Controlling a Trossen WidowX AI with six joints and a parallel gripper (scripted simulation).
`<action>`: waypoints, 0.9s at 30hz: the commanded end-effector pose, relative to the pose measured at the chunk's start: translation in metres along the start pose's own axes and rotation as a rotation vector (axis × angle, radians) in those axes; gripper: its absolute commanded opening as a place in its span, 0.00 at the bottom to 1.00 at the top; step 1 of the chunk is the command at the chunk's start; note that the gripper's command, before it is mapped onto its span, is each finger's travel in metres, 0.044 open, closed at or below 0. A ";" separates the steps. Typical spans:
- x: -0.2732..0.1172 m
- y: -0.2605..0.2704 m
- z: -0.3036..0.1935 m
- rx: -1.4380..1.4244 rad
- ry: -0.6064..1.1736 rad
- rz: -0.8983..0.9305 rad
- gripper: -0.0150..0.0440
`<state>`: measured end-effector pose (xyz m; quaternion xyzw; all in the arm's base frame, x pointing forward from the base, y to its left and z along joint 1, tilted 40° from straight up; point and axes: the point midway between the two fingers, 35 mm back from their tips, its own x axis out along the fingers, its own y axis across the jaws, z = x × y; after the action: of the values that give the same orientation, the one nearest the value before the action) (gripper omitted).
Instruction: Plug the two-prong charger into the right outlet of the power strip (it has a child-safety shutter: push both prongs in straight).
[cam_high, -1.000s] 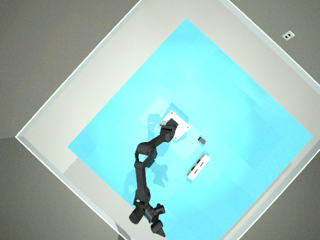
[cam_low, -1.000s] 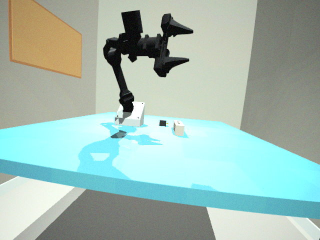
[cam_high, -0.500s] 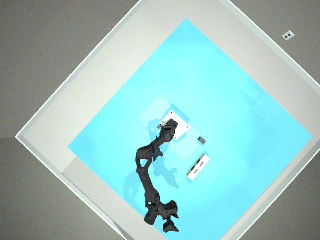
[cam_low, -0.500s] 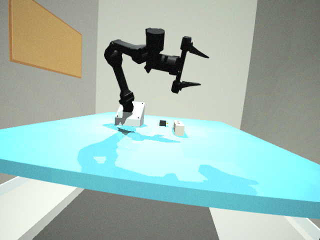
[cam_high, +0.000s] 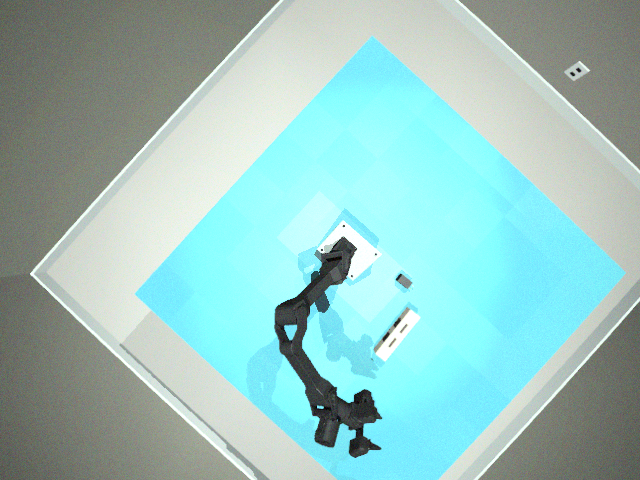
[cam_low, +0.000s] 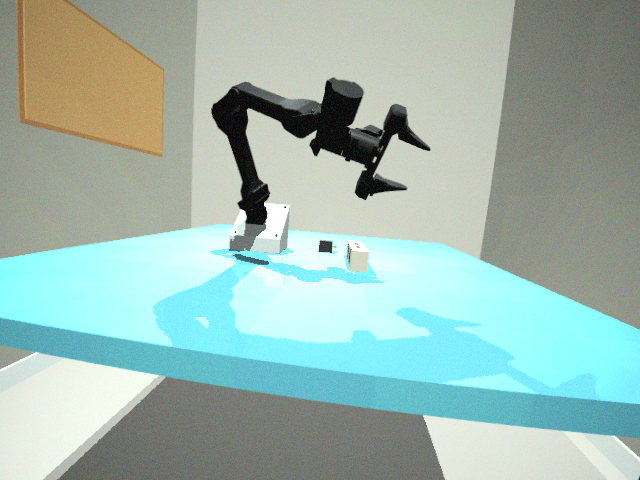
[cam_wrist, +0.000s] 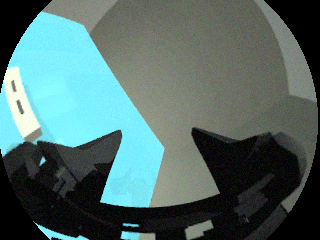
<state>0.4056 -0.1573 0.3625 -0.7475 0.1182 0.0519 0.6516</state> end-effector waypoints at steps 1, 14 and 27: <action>0.015 0.023 0.012 0.109 -0.013 0.075 1.00; 0.049 0.090 0.061 0.435 -0.007 0.319 1.00; 0.062 0.158 0.114 0.690 0.086 0.565 1.00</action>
<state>0.4383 -0.0800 0.1977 -0.4550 0.3263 0.1519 0.8145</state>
